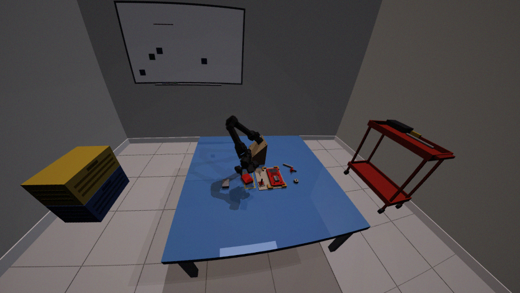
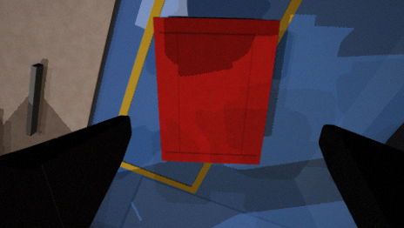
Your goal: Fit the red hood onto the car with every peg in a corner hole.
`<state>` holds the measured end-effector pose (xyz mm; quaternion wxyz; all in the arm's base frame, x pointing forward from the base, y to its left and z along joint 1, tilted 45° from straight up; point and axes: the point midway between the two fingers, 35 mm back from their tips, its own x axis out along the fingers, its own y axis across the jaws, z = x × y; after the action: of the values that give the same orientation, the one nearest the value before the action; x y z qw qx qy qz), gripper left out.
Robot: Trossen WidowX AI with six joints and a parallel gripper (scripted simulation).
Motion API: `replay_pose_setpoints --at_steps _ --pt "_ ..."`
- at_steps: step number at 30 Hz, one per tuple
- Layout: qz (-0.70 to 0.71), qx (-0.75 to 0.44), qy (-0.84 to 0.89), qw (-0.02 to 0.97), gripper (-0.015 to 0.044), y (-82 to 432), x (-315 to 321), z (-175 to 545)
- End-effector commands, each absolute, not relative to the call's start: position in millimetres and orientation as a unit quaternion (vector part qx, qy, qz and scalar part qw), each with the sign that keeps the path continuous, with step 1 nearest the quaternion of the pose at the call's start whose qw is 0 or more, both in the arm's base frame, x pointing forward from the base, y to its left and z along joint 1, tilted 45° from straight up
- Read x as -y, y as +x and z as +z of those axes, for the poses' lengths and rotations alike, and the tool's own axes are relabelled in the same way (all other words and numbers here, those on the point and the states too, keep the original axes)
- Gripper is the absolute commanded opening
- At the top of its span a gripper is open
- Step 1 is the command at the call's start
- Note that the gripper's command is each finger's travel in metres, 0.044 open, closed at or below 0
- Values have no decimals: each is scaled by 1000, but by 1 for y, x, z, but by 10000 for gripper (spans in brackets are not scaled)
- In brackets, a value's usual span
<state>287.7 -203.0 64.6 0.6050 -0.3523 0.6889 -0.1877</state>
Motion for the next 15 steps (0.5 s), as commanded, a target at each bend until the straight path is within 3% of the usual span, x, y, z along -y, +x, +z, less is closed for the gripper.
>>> replay_pose_setpoints --at_steps 1,15 --pt "-184 -691 -352 603 440 287 205 60" --pt "-184 -691 -352 603 440 286 211 53"
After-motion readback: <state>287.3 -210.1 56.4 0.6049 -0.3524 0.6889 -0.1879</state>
